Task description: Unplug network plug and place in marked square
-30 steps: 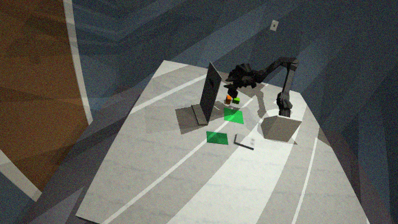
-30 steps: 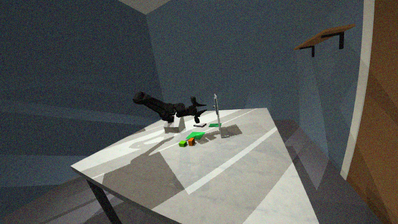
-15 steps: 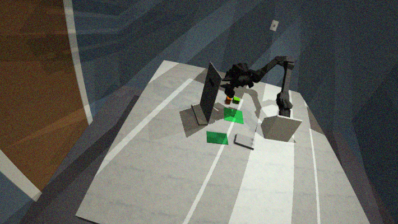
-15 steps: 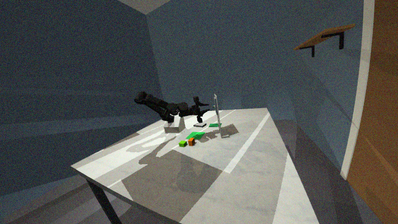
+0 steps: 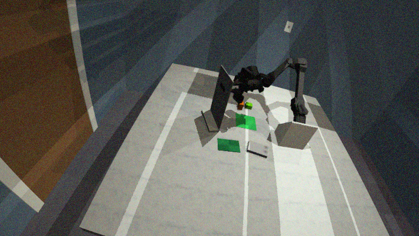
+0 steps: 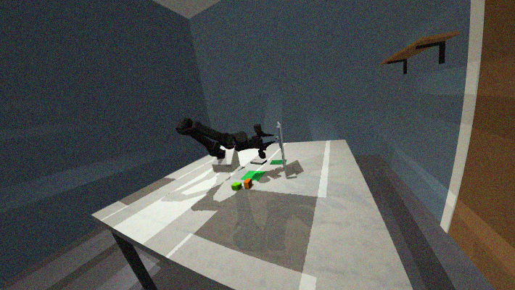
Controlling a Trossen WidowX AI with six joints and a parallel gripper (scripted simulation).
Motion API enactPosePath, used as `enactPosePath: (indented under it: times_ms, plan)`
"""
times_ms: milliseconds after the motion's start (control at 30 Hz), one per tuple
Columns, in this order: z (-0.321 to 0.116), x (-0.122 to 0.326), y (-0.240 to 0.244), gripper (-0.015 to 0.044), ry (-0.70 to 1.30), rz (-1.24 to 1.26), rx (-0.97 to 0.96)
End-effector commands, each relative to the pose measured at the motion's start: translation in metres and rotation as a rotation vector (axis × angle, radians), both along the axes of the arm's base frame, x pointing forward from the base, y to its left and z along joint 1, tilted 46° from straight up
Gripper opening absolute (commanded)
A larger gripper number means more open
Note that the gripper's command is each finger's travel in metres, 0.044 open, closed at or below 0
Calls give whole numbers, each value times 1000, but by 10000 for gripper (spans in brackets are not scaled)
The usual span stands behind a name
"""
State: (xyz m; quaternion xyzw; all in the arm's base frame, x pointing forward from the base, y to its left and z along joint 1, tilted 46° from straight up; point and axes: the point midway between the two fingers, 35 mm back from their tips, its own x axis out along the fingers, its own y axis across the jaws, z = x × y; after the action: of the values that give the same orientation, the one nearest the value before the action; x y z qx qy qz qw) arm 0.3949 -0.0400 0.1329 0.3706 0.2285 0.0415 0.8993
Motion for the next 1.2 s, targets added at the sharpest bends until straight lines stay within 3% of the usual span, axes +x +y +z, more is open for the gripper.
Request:
enactPosePath:
  times_ms: [0, 267, 333, 833, 1167]
  plan:
    - [-2, 6, -1, 156, 2, -7, 3]
    - [-5, 15, 0, 156, 0, -7, 3]
    - [-5, 15, 0, 104, 0, -7, 3]
    - [-5, 15, 0, 4, 0, -7, 3]
    - [-4, 11, 0, 0, 1, -7, 3]
